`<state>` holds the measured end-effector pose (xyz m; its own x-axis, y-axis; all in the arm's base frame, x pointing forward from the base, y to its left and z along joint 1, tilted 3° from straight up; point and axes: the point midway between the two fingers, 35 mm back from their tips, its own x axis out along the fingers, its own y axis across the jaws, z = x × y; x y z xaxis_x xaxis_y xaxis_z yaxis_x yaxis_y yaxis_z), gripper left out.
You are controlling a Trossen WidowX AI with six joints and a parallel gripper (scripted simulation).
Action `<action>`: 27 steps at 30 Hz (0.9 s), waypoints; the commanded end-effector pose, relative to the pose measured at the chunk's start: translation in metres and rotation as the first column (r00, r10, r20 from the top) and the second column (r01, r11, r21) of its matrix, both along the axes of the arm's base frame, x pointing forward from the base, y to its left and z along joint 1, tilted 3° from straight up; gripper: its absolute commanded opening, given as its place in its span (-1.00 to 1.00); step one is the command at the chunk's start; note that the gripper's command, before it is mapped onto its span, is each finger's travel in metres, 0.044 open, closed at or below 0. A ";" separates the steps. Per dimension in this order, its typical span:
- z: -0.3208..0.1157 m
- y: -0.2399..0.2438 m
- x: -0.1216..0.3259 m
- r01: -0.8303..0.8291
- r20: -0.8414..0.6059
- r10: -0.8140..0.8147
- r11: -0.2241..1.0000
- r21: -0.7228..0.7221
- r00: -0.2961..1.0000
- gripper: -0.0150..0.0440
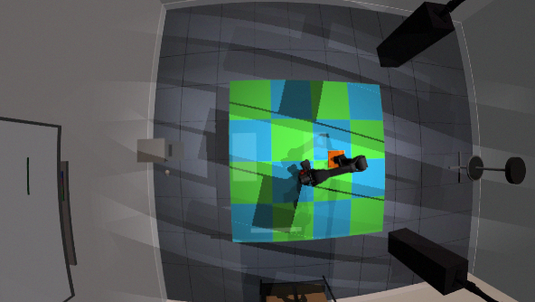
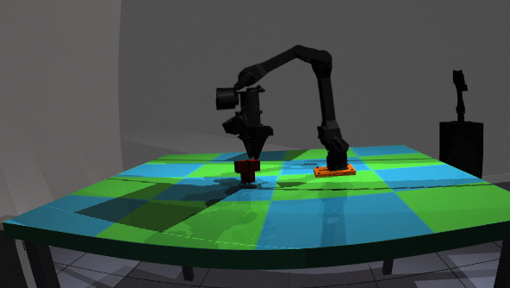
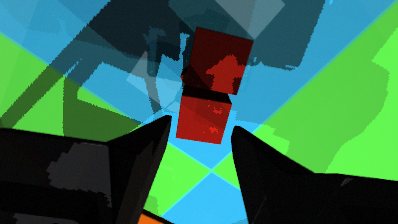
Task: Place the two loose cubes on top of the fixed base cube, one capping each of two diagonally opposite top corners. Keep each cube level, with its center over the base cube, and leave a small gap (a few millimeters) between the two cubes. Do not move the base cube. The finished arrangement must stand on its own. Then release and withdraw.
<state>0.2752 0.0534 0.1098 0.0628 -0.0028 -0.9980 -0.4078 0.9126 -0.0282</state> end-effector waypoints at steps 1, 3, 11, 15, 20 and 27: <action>0.008 0.000 0.001 0.001 0.009 -0.001 1.000 0.002 1.000 0.20; 0.011 0.000 0.000 0.001 0.009 -0.001 1.000 0.002 1.000 0.20; 0.020 0.000 0.000 0.001 0.009 -0.001 1.000 0.002 1.000 0.20; 0.025 0.000 -0.001 0.001 0.009 -0.001 1.000 0.002 1.000 0.20; 0.032 0.001 -0.001 0.001 0.009 -0.001 1.000 0.002 1.000 0.20; 0.041 0.001 -0.002 0.001 0.009 -0.001 1.000 0.002 1.000 0.20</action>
